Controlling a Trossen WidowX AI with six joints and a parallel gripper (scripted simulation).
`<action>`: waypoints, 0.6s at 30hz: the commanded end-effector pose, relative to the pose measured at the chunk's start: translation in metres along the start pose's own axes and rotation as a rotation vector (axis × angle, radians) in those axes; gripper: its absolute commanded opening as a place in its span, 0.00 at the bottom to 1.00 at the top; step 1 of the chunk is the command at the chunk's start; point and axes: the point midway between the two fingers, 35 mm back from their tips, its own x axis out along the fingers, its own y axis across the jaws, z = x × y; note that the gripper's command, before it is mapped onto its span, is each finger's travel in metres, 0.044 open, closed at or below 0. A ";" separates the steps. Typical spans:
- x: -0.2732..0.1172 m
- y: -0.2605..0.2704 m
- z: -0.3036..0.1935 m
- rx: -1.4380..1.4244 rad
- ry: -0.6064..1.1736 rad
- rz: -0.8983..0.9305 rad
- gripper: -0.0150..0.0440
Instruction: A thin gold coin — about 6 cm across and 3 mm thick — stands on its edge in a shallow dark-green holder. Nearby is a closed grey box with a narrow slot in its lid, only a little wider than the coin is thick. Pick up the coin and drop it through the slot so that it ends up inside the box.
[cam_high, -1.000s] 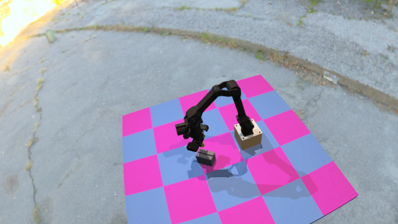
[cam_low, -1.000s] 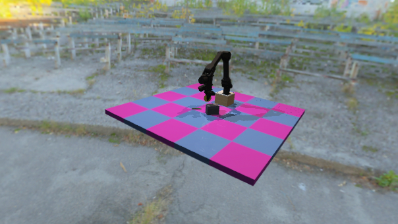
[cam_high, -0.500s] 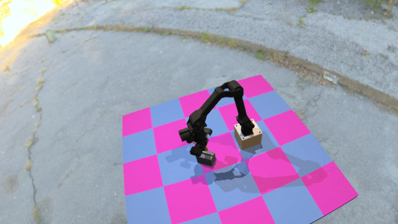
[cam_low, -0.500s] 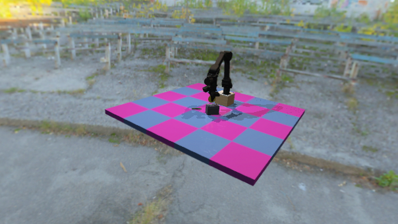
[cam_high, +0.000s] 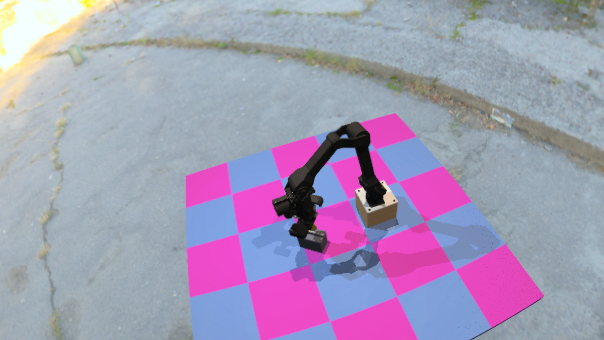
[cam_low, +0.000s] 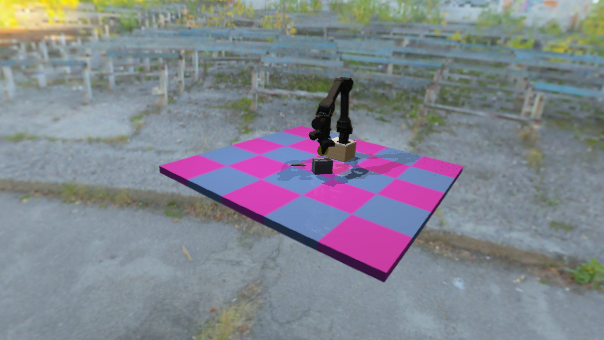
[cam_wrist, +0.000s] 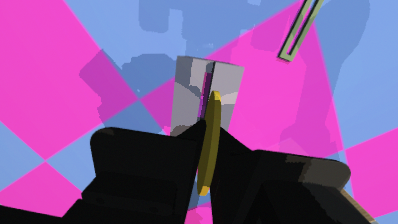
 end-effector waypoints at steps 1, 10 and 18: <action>0.000 0.001 0.000 -0.004 0.001 0.001 0.25; -0.003 0.004 -0.004 0.004 0.001 0.001 0.25; -0.002 0.003 -0.003 0.000 0.001 0.000 0.25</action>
